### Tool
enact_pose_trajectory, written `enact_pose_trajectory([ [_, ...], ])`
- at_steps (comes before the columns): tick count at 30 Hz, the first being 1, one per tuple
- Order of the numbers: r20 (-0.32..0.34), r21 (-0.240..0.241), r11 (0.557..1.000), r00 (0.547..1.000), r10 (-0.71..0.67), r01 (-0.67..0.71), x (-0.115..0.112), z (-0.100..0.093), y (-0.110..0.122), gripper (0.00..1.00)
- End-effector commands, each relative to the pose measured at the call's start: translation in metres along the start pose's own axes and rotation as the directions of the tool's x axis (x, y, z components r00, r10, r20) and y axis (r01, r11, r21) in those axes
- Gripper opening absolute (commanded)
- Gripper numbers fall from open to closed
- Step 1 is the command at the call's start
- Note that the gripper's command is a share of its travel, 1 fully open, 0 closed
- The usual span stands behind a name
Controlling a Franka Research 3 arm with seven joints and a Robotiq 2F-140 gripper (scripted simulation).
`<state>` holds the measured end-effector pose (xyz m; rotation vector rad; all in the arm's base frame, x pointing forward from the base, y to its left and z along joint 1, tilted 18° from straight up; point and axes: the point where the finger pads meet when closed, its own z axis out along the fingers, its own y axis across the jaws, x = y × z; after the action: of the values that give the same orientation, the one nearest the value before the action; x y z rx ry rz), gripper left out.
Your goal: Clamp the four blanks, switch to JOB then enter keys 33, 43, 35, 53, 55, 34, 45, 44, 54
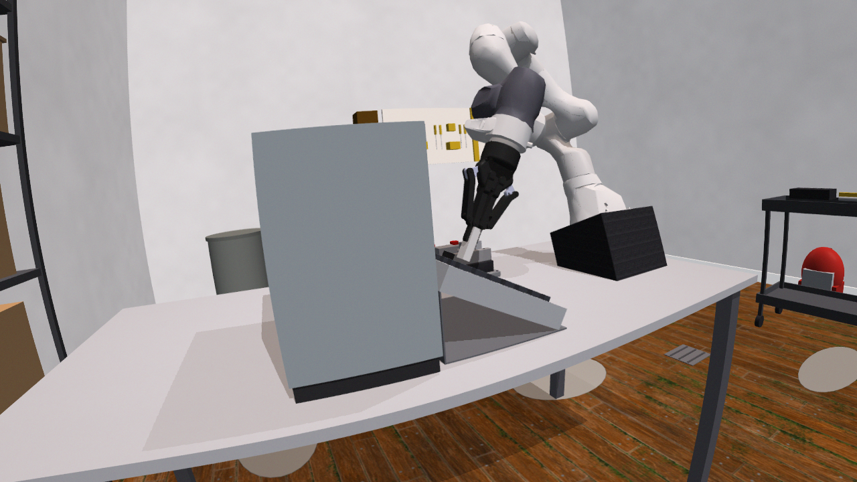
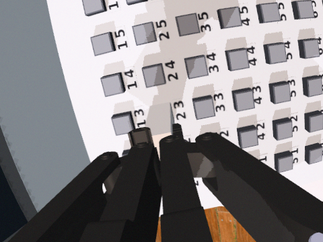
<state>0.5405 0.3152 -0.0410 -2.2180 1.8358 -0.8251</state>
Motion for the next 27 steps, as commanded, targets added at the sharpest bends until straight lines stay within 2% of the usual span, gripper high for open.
enact_pose_trajectory([
  [1,0.002,0.001,1.0,1.0,-0.004,0.004,0.0,0.002,0.0,0.0],
  [27,0.002,0.001,1.0,1.0,-0.004,0.004,0.0,0.013,-0.001,0.0],
])
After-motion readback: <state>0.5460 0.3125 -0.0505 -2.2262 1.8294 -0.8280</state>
